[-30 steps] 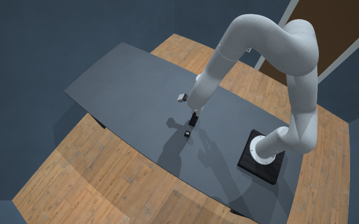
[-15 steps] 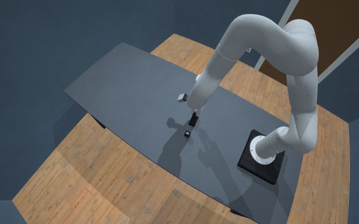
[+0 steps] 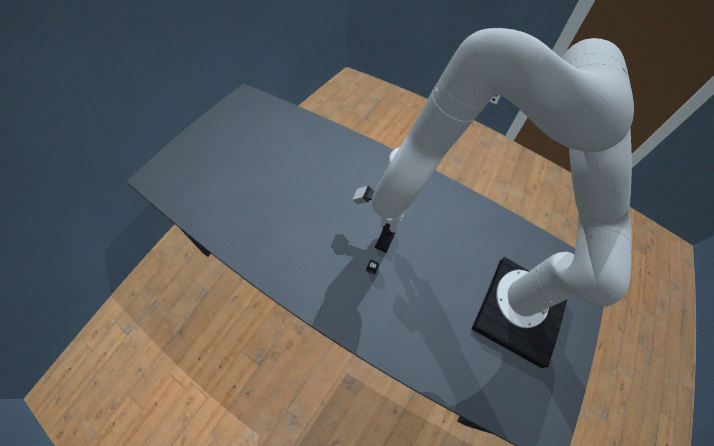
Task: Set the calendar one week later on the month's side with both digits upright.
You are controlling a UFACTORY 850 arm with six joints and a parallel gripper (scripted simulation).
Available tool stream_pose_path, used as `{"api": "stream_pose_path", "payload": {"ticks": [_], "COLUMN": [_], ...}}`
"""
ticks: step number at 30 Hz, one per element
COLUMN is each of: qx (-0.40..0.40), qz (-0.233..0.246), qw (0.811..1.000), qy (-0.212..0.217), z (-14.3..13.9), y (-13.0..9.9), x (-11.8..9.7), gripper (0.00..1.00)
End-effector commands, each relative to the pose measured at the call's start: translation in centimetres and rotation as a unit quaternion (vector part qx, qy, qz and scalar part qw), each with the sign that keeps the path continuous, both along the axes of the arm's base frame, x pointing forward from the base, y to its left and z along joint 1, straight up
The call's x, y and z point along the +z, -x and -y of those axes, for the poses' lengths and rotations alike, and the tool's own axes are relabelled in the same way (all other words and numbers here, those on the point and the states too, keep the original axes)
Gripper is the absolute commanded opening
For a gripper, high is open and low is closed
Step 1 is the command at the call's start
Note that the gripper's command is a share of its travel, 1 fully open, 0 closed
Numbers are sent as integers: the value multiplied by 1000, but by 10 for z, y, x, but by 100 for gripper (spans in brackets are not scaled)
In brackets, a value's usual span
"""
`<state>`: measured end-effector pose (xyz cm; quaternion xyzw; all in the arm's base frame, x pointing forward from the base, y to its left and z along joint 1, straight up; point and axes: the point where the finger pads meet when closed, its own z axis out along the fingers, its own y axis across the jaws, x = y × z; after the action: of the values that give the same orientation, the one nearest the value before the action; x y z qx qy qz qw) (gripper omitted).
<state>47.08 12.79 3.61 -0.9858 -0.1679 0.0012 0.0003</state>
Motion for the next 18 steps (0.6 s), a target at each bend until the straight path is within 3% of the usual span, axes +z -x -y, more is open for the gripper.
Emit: {"api": "stream_pose_path", "payload": {"ticks": [1, 18], "qx": [0, 0], "qz": [1, 1], "qw": [1000, 1000], "qy": [0, 0], "z": [0, 0], "y": [-1, -1], "x": [-1, -12], "gripper": [27, 27]}}
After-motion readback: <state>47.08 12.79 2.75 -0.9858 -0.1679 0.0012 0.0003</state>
